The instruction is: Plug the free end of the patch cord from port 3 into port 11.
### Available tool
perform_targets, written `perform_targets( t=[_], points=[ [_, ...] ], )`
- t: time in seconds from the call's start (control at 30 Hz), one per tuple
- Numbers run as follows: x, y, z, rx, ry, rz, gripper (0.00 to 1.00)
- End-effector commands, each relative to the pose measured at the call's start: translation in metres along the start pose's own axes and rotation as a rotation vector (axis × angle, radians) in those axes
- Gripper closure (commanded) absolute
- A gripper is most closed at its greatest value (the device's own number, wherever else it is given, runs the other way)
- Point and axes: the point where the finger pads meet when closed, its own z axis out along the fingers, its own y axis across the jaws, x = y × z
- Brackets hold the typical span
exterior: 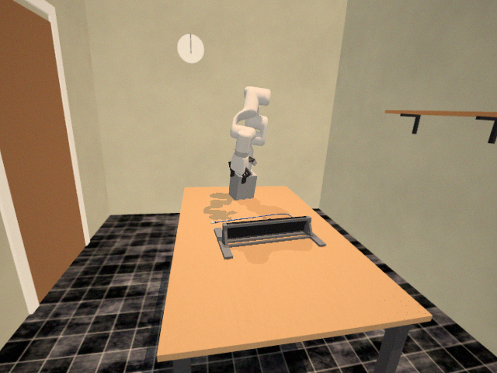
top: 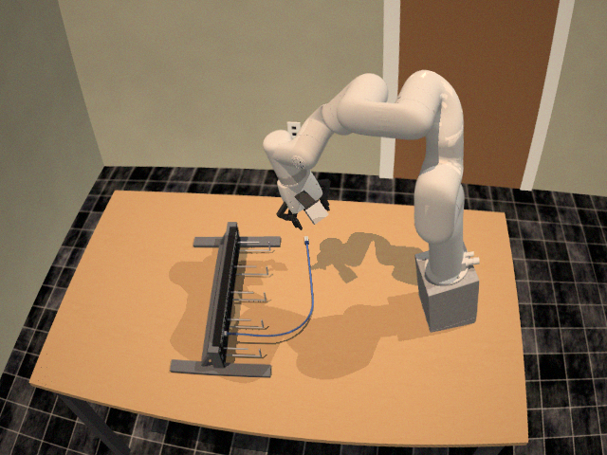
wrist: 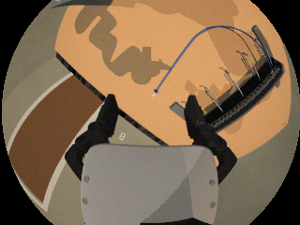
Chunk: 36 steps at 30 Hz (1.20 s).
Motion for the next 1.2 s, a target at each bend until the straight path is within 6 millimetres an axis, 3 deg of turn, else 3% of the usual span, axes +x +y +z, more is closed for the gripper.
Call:
perform_targets(
  t=[0.0,0.6,0.7,0.83,1.03,1.1,1.13,1.17],
  points=[
    [-0.001,0.001,-0.001,-0.002,-0.003,0.000,0.00],
    [-0.004,0.003,0.001,-0.013,-0.001,0.007,0.00],
    [-0.033,0.018,0.028,-0.100,0.010,0.082,0.00],
    [-0.053,0.023,0.046,-0.149,0.008,0.138,0.00],
    [-0.089,0.023,0.081,-0.217,-0.008,0.248,0.00],
    [-0.089,0.023,0.081,-0.217,-0.008,0.248,0.00],
    [-0.106,0.019,0.099,-0.240,-0.021,0.305,0.00],
    [-0.110,0.017,0.104,-0.245,-0.025,0.319,0.00]
  ],
)
